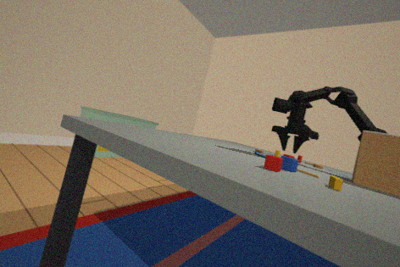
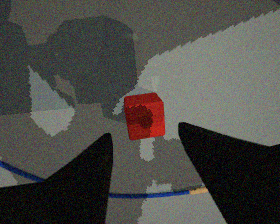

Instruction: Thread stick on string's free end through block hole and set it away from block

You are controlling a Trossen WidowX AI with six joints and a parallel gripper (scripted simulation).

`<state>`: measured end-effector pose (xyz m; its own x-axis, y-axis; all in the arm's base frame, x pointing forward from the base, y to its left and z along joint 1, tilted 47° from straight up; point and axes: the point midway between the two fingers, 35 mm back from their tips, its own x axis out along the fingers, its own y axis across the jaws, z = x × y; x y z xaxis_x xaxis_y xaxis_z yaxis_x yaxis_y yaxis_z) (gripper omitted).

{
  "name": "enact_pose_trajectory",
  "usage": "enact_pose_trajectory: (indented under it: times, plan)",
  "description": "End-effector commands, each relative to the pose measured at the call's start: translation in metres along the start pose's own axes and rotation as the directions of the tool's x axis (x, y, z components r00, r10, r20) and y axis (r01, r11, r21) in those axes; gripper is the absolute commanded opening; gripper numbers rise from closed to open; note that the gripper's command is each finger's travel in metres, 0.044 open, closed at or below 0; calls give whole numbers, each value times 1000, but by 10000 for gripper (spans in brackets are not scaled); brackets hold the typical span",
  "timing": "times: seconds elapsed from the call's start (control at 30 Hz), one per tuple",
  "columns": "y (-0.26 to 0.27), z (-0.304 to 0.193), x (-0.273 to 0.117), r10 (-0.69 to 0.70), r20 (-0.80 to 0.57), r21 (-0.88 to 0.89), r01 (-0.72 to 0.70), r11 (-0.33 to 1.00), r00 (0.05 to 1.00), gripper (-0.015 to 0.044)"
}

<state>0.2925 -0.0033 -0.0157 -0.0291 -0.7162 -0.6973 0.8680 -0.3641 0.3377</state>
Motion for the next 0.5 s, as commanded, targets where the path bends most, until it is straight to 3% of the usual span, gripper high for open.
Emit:
enact_pose_trajectory:
  times: [0.0, 0.47]
  plan:
    - [-2, 2, 8, -2, 10, -8, 2, 1000, 1000, 242]
    - [-2, 4, 28, -1, 13, -8, 1, 1000, 1000, 242]
